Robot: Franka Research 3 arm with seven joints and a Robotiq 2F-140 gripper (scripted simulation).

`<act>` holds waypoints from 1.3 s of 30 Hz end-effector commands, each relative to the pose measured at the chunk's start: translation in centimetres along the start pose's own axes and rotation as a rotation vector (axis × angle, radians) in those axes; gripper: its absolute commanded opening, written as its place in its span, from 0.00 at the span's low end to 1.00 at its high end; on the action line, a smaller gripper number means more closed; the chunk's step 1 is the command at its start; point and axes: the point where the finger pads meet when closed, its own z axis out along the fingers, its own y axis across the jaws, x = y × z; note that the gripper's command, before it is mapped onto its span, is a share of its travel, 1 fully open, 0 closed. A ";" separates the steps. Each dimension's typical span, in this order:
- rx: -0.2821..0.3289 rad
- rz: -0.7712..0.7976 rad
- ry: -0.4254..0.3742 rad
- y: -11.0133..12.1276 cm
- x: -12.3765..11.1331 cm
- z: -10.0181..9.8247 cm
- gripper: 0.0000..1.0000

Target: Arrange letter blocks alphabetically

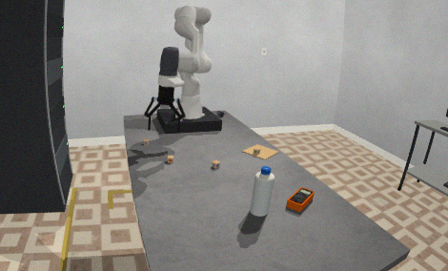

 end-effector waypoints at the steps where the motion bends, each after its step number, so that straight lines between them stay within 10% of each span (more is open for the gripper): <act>1: 0.035 -0.041 0.037 5.2 -3.0 0.2 1.00; 10: 0.047 0.064 0.051 10.0 -7.8 0.6 1.00; 11: 0.047 0.064 0.051 10.0 -7.8 0.6 0.43; 39: 0.047 0.064 0.051 10.0 -7.8 0.6 0.43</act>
